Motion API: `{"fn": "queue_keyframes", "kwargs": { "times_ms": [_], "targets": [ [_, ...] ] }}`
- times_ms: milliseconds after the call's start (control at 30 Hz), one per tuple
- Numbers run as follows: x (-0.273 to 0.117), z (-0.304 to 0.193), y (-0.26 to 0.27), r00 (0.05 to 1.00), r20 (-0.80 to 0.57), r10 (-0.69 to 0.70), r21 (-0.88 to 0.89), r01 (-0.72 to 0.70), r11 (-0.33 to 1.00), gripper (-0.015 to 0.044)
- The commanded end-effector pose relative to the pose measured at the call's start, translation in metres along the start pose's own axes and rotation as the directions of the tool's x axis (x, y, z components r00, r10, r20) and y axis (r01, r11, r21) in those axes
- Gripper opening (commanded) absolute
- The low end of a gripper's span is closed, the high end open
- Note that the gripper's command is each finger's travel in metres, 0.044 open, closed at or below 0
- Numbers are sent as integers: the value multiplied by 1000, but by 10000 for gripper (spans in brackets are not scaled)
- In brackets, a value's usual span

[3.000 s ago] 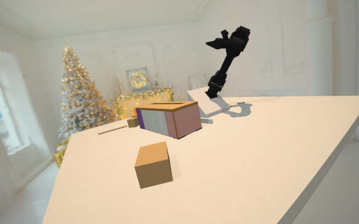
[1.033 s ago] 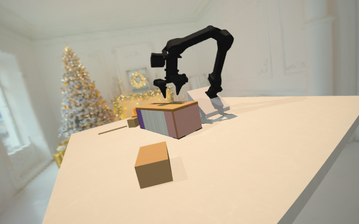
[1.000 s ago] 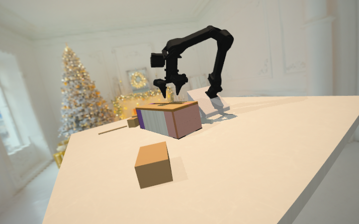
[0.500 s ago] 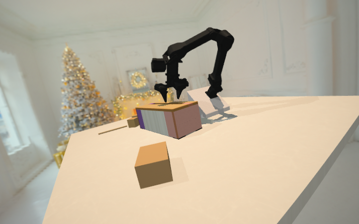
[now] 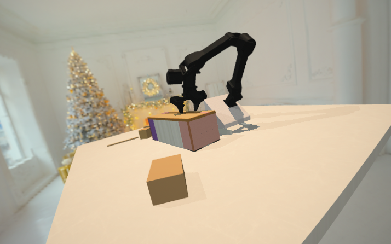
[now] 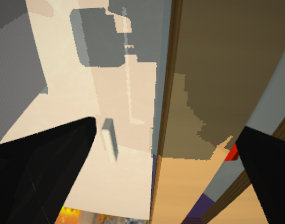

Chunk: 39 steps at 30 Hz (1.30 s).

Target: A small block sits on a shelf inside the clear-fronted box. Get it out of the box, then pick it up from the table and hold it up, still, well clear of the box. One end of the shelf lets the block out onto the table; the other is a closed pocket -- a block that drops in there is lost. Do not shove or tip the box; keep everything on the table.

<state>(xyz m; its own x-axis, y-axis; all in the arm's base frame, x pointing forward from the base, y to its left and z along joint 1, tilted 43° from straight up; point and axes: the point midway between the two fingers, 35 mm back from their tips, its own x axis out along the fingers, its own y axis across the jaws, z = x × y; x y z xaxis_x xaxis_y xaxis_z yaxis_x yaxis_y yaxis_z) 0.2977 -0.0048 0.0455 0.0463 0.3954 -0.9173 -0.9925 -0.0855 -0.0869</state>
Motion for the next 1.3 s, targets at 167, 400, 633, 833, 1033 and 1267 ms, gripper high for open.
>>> {"fn": "queue_keyframes", "kwargs": {
  "times_ms": [167, 400, 633, 833, 1033, 1267],
  "targets": [
    [12, 8, 2, 1000, 3, -1, 0, 1, 1000, 400],
    [22, 13, 4, 1000, 4, -1, 0, 1, 1000, 400],
    [23, 11, 4, 1000, 0, 0, 0, 0, 1000, 400],
    [29, -4, 5, 1000, 0, 1, 2, -1, 1000, 400],
    [34, -18, 5, 1000, -1, 1, 2, -1, 1000, 400],
    [40, -34, 5, 1000, -2, 1, 2, -1, 1000, 400]
  ]
}}
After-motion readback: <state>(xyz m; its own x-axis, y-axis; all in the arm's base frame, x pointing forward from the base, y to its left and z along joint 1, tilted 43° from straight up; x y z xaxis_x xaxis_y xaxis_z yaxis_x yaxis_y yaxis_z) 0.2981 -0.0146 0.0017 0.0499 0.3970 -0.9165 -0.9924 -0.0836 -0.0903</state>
